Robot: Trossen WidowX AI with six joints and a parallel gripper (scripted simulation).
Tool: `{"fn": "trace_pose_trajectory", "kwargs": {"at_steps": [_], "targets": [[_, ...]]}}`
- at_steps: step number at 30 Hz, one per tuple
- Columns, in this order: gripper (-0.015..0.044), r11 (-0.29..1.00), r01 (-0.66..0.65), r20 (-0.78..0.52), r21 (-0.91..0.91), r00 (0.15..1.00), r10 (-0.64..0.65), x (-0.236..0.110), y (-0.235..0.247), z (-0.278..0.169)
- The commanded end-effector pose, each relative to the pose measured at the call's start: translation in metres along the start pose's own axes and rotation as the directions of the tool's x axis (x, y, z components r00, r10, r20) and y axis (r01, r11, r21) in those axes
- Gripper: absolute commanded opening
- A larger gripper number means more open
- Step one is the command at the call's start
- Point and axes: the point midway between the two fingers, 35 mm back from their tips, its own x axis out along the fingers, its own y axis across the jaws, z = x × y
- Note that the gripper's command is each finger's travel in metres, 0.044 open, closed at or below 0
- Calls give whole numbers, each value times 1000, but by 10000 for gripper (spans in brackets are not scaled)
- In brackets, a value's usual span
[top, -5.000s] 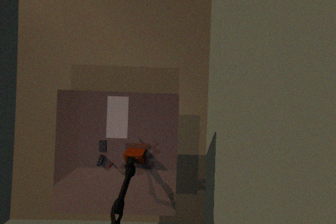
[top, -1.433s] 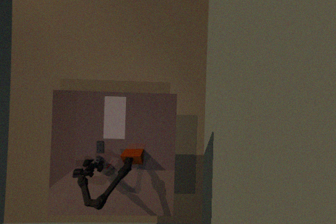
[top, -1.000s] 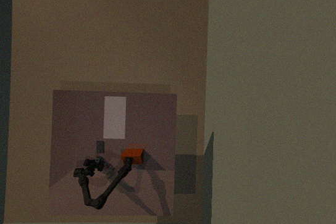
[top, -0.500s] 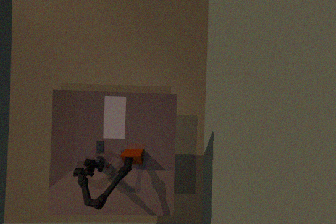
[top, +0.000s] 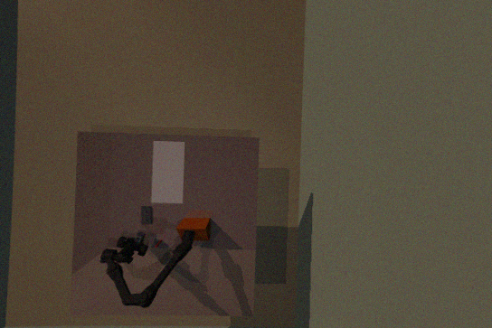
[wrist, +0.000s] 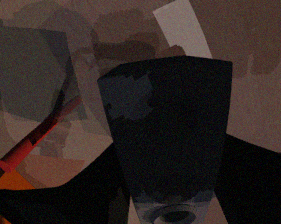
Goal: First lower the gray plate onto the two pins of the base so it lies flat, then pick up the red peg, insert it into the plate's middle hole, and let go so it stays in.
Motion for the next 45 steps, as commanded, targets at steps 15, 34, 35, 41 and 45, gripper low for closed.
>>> {"fn": "trace_pose_trajectory", "kwargs": {"at_steps": [15, 34, 35, 41, 45], "targets": [[0, 1000, 16, 1, -11, 1000, -16, -59, 2, 5], [0, 998, 16, 1, -54, 1000, -16, -76, -2, -10], [0, 998, 16, 1, -61, 1000, -16, -75, -3, -12], [0, 995, 16, 0, -101, 1000, -17, -66, -11, -28], [0, 992, 17, -1, -128, 1000, -17, -60, -16, -39]]}}
